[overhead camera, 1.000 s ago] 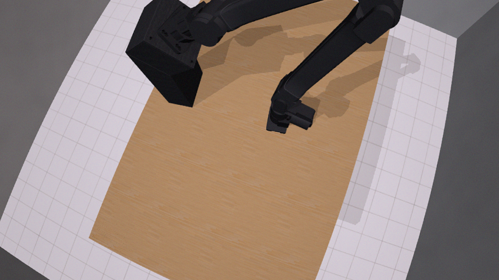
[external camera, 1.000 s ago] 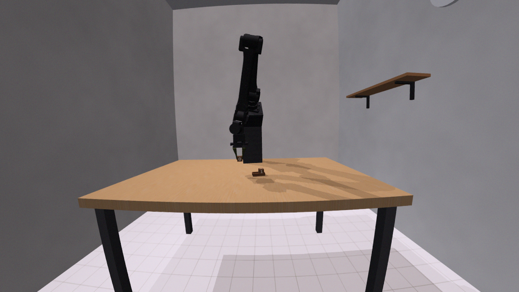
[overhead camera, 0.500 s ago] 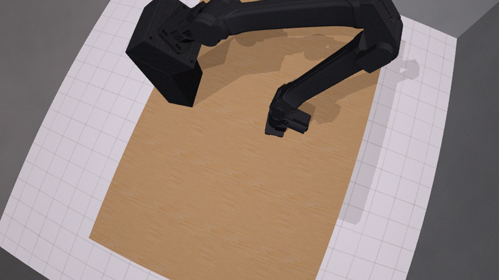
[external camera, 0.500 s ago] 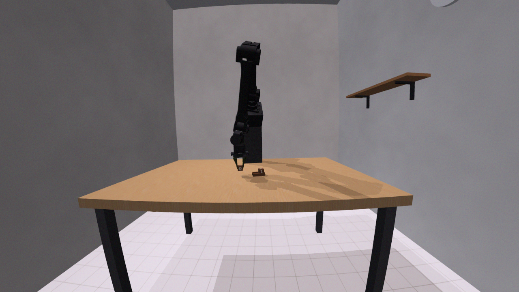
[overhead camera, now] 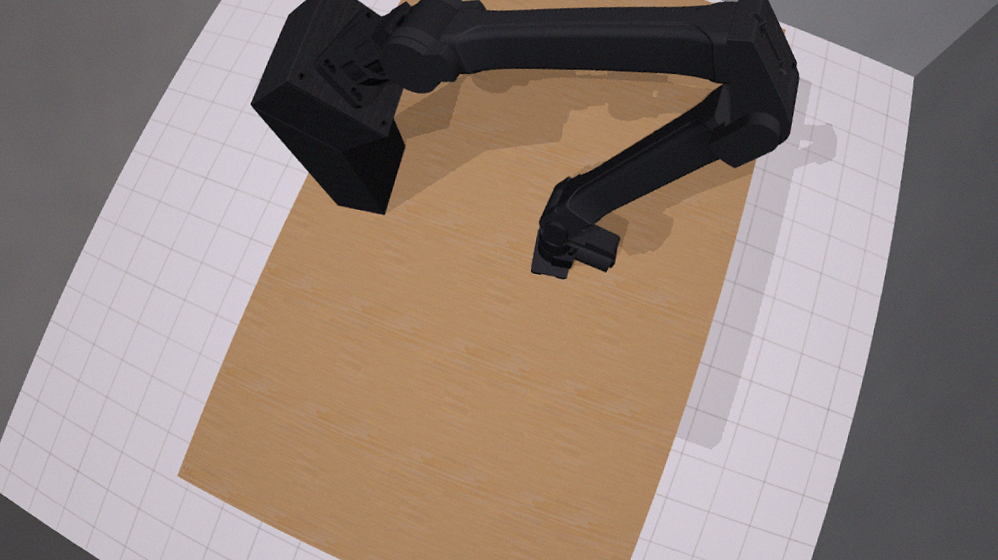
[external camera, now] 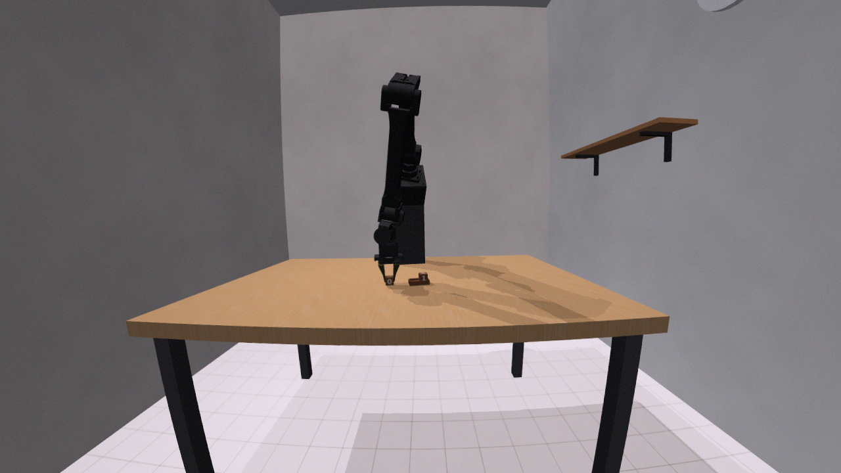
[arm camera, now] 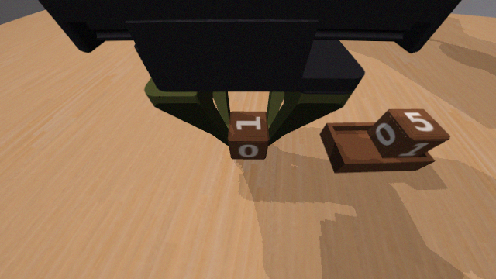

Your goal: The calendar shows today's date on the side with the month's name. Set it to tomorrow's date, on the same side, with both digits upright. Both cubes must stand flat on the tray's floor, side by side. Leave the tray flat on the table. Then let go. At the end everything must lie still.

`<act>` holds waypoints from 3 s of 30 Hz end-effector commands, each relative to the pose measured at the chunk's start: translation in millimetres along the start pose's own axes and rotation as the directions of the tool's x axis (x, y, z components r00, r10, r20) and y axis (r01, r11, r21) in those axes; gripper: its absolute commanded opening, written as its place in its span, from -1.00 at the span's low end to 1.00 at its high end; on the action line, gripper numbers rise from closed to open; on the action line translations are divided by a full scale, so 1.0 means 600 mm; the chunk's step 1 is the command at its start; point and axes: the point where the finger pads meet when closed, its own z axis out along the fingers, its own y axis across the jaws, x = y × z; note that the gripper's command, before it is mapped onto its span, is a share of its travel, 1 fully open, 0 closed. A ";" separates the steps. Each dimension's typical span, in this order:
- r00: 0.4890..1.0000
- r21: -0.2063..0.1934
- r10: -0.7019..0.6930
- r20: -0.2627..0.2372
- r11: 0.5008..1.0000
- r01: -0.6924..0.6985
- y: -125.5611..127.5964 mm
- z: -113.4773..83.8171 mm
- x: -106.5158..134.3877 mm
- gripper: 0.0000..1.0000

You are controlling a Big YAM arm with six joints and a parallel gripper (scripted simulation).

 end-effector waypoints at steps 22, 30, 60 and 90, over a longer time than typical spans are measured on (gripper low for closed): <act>1.000 0.006 0.005 0.022 1.000 -0.005 -0.002 -0.011 -0.016 -0.49; 1.000 0.006 0.005 0.022 1.000 -0.005 -0.002 -0.011 -0.016 -0.49; 1.000 0.002 0.003 0.020 1.000 -0.003 0.007 -0.012 -0.019 -0.49; 1.000 0.002 0.002 0.022 1.000 -0.002 0.008 -0.010 -0.024 -0.49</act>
